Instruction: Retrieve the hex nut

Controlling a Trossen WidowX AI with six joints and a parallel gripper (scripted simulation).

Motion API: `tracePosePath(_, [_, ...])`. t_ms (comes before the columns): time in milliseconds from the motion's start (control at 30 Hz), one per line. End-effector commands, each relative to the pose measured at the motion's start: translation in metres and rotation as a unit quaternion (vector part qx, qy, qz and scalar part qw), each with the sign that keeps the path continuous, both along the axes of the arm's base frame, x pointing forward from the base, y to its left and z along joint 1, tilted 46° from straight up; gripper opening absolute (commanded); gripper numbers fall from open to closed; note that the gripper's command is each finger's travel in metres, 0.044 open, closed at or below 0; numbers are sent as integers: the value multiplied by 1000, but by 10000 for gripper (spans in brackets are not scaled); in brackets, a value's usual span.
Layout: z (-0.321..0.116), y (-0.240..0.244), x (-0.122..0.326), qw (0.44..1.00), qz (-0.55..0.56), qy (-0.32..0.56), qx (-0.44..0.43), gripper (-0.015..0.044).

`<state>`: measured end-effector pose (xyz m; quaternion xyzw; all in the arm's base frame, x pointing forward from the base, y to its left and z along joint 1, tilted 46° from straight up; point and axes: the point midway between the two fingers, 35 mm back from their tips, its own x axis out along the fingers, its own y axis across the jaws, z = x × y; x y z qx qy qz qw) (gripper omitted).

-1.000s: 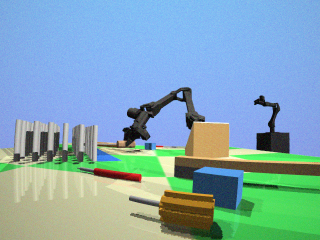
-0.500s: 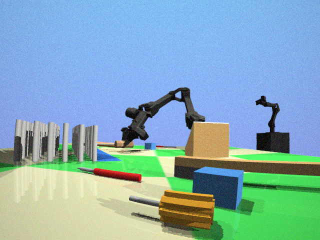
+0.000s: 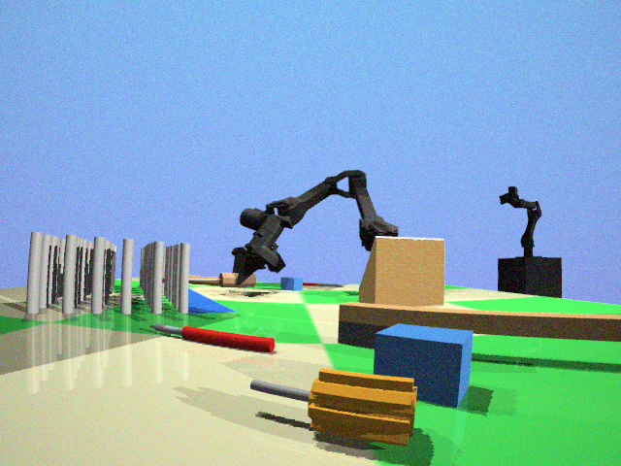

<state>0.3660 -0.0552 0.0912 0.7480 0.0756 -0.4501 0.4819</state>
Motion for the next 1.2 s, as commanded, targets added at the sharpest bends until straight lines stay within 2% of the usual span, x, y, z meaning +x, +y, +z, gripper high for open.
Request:
tracePosePath(0, [2, 2, 6, 1000, -1, -5, 1, 0])
tracePosePath(1167, [-5, 13, 25, 1000, -1, -6, 2, 0])
